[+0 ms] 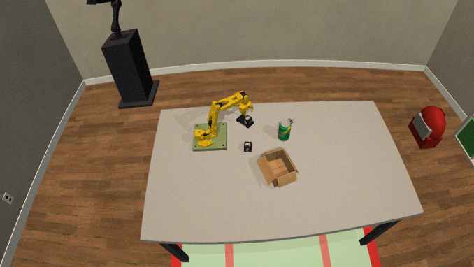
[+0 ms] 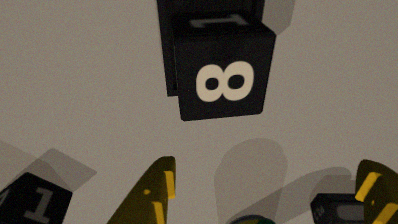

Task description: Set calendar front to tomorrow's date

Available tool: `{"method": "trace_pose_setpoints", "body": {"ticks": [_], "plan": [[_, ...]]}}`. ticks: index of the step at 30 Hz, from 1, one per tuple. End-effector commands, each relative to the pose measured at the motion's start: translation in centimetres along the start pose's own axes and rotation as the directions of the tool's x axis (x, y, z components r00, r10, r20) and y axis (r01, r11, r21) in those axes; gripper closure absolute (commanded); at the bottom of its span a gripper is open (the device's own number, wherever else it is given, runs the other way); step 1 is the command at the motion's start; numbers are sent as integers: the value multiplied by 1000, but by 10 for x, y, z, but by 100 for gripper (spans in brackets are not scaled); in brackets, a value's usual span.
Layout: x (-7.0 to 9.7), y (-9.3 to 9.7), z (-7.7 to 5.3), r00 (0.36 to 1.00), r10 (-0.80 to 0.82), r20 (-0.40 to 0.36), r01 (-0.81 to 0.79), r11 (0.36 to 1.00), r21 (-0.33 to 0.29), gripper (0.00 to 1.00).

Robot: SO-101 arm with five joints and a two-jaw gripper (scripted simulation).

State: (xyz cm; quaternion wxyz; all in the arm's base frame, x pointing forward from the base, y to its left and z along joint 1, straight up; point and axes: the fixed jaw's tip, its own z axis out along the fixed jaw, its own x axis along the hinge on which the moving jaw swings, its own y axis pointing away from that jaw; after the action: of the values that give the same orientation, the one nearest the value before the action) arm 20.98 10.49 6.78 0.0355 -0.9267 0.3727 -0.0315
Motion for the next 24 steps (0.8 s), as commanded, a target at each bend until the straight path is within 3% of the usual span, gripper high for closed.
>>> {"method": "trace_pose_setpoints", "body": {"ticks": [1, 9, 24], "plan": [[-4, 5, 16, 999, -16, 31, 19, 997, -81, 65], [-9, 5, 20, 998, -35, 43, 39, 993, -111, 65], [-9, 5, 20, 998, -35, 43, 39, 993, -111, 65]]}}
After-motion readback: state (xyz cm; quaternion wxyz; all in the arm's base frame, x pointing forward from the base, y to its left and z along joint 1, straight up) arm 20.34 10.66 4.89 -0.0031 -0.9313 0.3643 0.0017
